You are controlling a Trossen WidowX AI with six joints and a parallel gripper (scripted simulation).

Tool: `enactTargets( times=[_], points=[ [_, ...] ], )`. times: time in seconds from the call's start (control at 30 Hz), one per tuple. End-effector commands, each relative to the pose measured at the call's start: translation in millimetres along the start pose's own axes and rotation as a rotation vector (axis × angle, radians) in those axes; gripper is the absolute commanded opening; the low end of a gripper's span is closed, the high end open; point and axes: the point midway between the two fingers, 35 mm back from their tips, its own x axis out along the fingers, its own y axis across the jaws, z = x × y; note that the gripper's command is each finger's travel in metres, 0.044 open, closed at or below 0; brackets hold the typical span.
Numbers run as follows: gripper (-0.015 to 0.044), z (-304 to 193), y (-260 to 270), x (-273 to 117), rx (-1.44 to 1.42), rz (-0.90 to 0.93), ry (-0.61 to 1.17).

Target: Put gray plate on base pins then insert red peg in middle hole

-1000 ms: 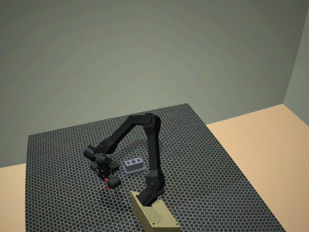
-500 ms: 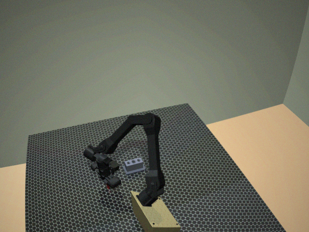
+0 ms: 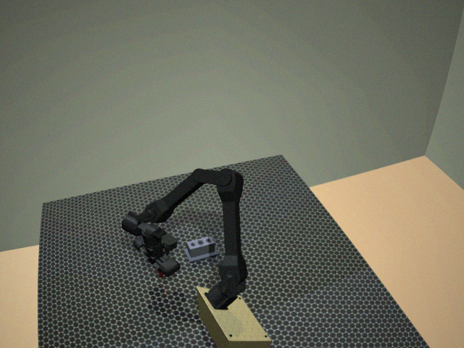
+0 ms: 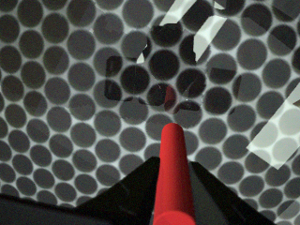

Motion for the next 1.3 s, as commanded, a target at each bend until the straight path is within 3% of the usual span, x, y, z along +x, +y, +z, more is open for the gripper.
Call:
enactTargets(
  times=[0.0,0.4,1.27],
  points=[
    [0.0000,0,2,-11,0.008,0.000,0.008],
    [0.0000,-1,4,-49,0.008,0.000,0.008],
    [0.0000,62,23,-45,-0.003,0.011,0.022]
  ],
)
